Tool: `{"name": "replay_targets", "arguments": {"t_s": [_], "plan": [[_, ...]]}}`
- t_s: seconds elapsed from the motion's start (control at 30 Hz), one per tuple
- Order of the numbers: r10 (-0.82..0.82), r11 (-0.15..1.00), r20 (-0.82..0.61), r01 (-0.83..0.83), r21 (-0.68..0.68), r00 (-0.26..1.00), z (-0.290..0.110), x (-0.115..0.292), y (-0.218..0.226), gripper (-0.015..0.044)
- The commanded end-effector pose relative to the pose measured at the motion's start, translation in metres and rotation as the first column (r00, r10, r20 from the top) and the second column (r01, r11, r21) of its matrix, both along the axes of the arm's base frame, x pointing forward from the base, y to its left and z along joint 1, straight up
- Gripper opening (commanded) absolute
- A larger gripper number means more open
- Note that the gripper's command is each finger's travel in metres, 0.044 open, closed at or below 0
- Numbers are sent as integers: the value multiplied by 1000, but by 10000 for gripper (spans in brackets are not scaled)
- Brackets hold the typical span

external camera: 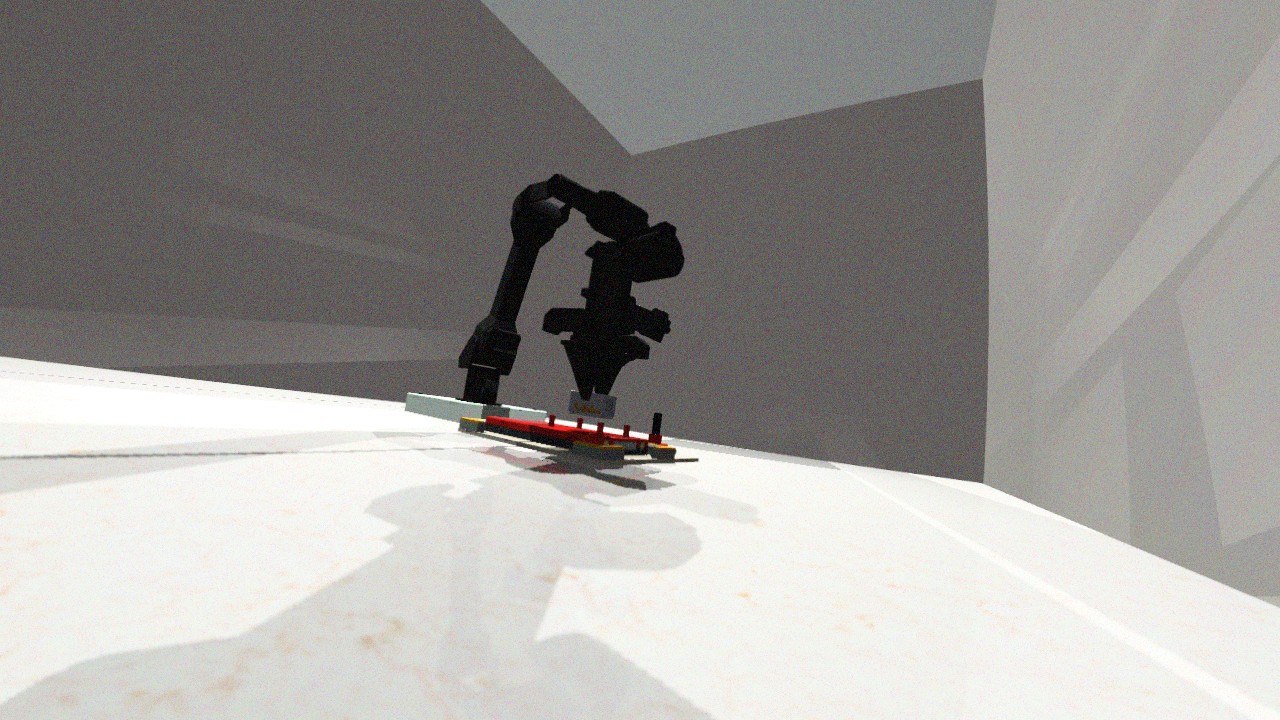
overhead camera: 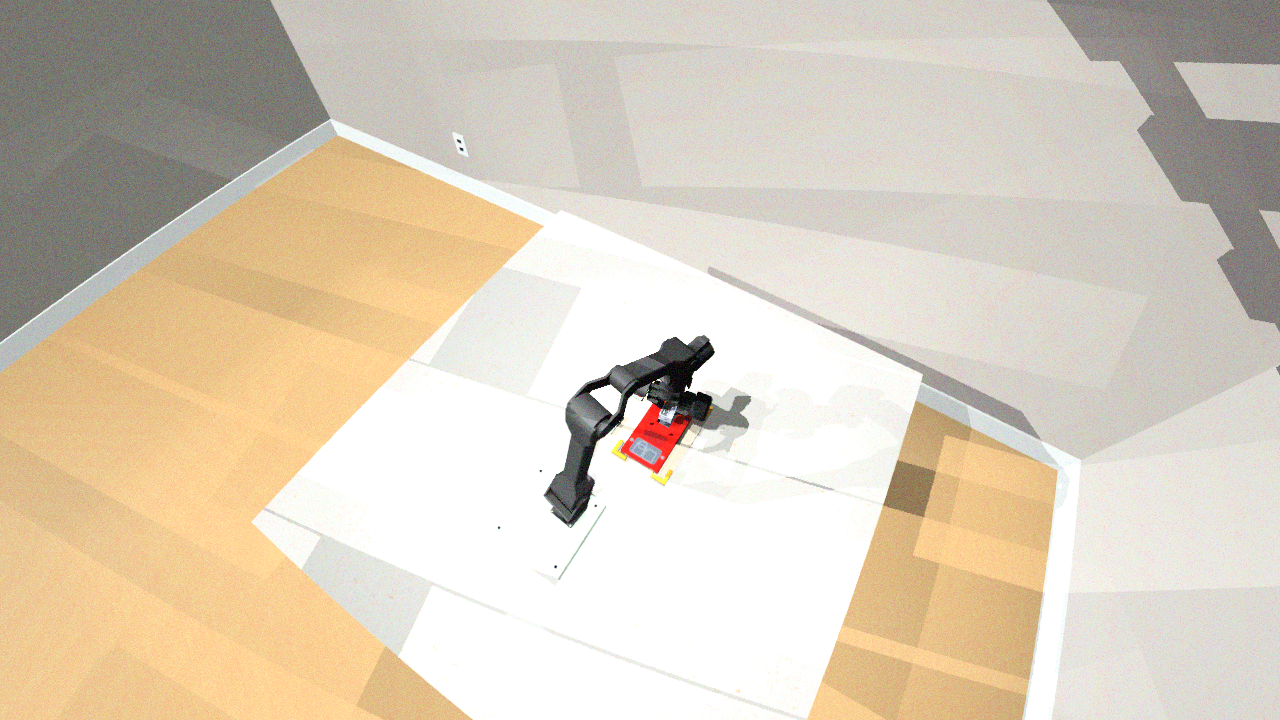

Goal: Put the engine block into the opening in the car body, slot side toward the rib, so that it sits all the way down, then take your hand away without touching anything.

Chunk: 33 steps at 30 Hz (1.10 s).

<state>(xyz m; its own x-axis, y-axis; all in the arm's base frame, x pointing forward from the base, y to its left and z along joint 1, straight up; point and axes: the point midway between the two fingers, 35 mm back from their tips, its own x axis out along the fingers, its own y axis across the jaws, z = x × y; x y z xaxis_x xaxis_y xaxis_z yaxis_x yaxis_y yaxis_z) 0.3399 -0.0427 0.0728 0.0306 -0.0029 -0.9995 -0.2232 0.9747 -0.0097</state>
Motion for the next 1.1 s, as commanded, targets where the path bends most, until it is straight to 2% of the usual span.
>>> {"name": "replay_targets", "arguments": {"t_s": [0.0, 0.3, 0.5, 0.67, 0.93, 1.07], "plan": [[19, 1000, 2, -19, -2, 1000, 0, 0, 0, 158], [-221, 975, 2, 221, 6, 975, 0, 0, 0, 158], [-287, 958, 2, 287, 8, 958, -1, 0, 0, 158], [-223, 975, 2, 223, 6, 975, -1, 0, 0, 158], [9, 1000, 2, -9, -2, 1000, -2, 0, 0, 158], [-28, 1000, 2, 28, 0, 1000, -3, 0, 0, 158]]}}
